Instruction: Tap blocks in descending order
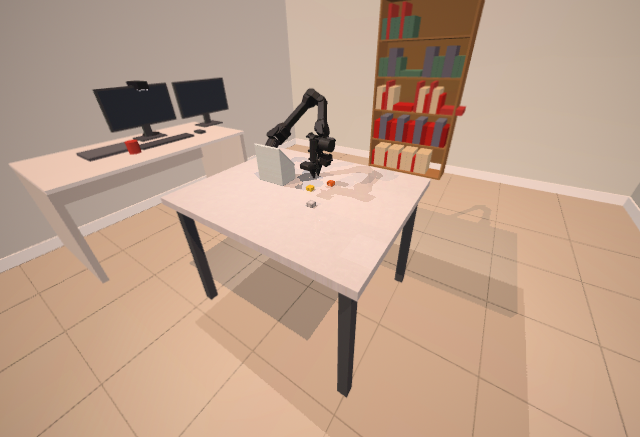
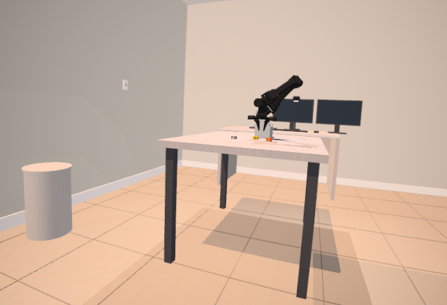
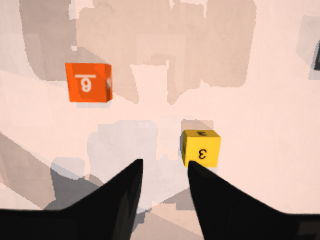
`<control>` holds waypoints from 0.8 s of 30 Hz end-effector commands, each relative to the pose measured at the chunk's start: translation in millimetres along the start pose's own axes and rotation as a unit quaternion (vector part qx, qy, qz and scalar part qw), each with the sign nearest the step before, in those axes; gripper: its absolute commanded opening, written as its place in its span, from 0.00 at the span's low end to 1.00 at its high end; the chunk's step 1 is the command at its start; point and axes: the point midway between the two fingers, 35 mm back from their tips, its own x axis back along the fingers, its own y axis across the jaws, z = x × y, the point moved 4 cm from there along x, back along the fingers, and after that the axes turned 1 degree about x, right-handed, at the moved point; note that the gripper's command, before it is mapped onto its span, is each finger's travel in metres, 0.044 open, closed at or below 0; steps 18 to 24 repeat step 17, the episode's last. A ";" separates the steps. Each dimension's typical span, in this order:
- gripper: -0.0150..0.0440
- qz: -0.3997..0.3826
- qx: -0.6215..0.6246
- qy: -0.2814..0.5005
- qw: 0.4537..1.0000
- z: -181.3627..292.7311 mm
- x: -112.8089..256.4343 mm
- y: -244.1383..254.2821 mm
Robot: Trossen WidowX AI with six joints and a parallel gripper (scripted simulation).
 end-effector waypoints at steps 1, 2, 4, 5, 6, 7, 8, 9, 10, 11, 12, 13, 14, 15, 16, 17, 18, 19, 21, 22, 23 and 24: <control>0.69 0.002 0.011 -0.007 1.000 -4.0 26.3 61.9; 0.73 0.002 0.011 -0.007 1.000 -1.6 32.2 76.8; 0.82 0.000 0.011 -0.007 1.000 5.7 43.6 104.7; 0.87 -0.001 0.011 -0.007 1.000 10.6 49.3 118.2; 0.91 -0.002 0.011 -0.007 1.000 16.4 55.1 131.3; 0.93 -0.003 0.011 -0.007 1.000 22.3 60.3 142.9; 0.93 -0.004 0.011 -0.007 1.000 26.5 63.8 150.3; 0.93 -0.004 0.011 -0.007 1.000 28.4 65.2 153.4; 0.93 -0.005 0.011 -0.007 1.000 28.7 65.5 153.9; 0.93 -0.005 0.011 -0.007 1.000 28.7 65.5 153.9; 0.93 -0.005 0.011 -0.007 1.000 28.7 65.5 153.9; 0.93 -0.005 0.011 -0.007 1.000 28.7 65.5 153.9; 0.93 -0.005 0.011 -0.007 1.000 28.7 65.5 153.9; 0.93 -0.005 0.011 -0.007 1.000 28.7 65.5 153.9; 0.93 -0.005 0.011 -0.007 1.000 28.7 65.5 153.9; 0.93 -0.005 0.011 -0.007 1.000 28.7 65.5 153.9; 0.93 -0.005 0.011 -0.007 1.000 28.7 65.5 153.9; 0.93 -0.005 0.011 -0.007 1.000 28.7 65.5 153.9; 0.93 -0.005 0.011 -0.007 1.000 28.7 65.5 153.9; 0.93 -0.005 0.011 -0.007 1.000 28.7 65.5 153.9; 0.93 -0.005 0.011 -0.007 1.000 28.7 65.5 153.9; 0.93 -0.005 0.011 -0.007 1.000 28.7 65.5 153.9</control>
